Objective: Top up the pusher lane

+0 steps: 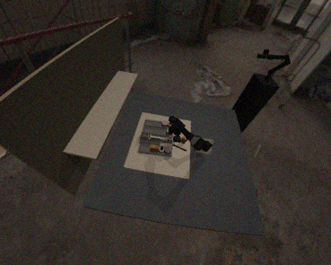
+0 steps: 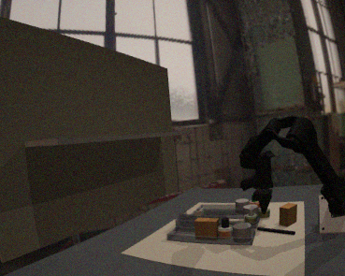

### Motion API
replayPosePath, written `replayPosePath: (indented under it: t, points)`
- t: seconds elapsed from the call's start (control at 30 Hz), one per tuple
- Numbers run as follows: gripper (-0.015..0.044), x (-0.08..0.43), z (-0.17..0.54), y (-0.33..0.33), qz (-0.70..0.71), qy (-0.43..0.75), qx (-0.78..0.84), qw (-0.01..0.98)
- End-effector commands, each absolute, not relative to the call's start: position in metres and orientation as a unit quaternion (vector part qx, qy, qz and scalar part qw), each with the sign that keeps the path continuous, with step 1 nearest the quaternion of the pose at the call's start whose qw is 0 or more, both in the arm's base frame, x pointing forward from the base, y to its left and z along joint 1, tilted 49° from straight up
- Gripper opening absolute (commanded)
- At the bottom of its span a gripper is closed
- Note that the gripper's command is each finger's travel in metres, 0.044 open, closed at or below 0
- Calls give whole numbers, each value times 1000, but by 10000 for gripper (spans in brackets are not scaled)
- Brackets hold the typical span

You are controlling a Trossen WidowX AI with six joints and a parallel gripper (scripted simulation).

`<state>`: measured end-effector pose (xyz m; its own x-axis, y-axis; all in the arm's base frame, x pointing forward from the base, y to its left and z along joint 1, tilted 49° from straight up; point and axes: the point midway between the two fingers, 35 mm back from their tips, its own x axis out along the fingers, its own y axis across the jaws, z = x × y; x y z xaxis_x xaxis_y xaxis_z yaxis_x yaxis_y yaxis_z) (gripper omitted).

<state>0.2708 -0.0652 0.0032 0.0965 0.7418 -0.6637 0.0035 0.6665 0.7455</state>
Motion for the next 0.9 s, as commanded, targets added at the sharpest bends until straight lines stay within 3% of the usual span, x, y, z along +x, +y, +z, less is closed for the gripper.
replayPosePath:
  t: [0.0, 0.87]
  points:
    - [0, 271, 1, -63, 271, 613, 308, 675]
    - [0, 280, 2, -64, 271, 612, 308, 676]
